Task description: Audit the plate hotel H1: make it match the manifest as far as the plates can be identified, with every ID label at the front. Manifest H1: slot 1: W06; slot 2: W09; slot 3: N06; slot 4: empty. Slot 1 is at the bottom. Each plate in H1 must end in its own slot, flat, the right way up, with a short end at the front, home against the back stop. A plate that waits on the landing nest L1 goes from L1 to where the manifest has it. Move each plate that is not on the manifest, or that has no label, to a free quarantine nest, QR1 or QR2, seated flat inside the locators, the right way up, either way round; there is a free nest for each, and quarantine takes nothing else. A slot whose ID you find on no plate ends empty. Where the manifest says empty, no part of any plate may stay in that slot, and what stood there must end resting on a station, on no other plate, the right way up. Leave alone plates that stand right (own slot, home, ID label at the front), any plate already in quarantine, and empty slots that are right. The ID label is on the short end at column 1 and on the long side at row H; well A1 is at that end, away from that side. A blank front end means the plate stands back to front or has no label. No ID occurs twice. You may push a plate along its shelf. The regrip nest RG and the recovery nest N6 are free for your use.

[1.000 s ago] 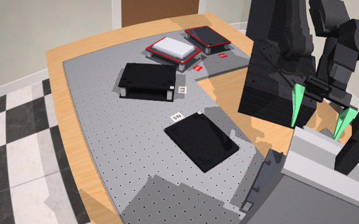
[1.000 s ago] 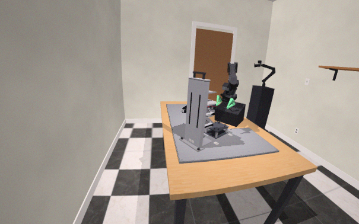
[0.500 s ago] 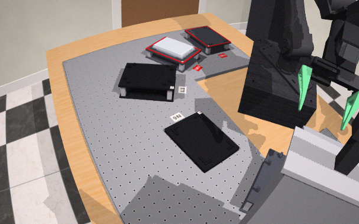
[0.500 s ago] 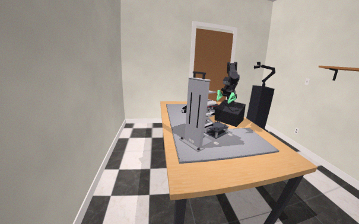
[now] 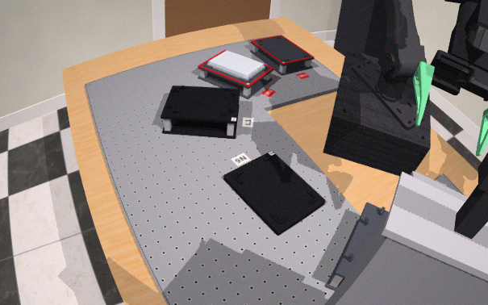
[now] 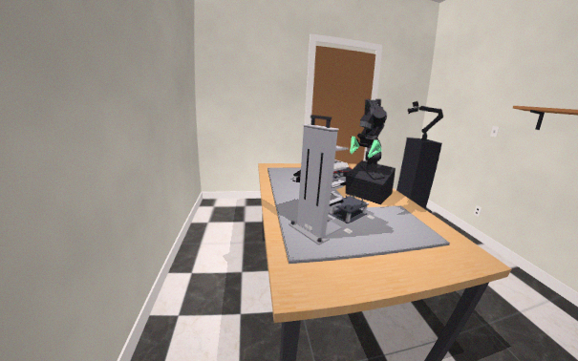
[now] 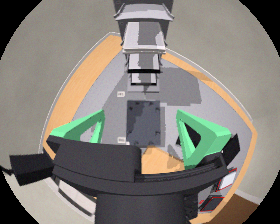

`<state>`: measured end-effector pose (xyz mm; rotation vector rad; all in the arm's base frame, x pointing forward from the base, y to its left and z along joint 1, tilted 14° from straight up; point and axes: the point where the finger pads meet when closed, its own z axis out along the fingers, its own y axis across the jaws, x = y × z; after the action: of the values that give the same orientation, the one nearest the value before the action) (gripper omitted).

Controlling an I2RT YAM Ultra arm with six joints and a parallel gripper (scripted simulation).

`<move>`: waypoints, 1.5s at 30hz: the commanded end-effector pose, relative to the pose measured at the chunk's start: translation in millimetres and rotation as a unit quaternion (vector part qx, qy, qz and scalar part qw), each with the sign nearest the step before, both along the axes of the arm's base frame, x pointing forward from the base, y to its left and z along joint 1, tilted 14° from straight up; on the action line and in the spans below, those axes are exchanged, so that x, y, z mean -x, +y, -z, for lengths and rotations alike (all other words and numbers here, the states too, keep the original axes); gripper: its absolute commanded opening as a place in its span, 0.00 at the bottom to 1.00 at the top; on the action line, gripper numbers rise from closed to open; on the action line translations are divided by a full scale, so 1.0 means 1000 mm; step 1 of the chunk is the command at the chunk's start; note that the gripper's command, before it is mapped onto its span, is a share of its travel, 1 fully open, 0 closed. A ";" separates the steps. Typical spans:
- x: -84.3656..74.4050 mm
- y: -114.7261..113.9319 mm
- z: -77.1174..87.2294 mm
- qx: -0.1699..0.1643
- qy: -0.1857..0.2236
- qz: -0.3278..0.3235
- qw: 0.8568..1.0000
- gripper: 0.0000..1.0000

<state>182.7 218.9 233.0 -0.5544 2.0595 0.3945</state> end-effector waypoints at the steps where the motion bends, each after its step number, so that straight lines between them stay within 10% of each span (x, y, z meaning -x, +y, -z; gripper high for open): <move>1: 0.004 -0.009 -0.023 -0.009 -0.007 0.006 1.000 1.00; 8: 0.004 -0.012 -0.034 -0.005 -0.005 0.009 1.000 1.00; 25: -0.006 -0.002 0.034 0.015 0.003 0.007 1.000 1.00; 45: -0.025 0.012 0.012 -0.002 -0.006 0.008 1.000 1.00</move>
<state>202.3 223.1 204.6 -0.5473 2.0811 0.3535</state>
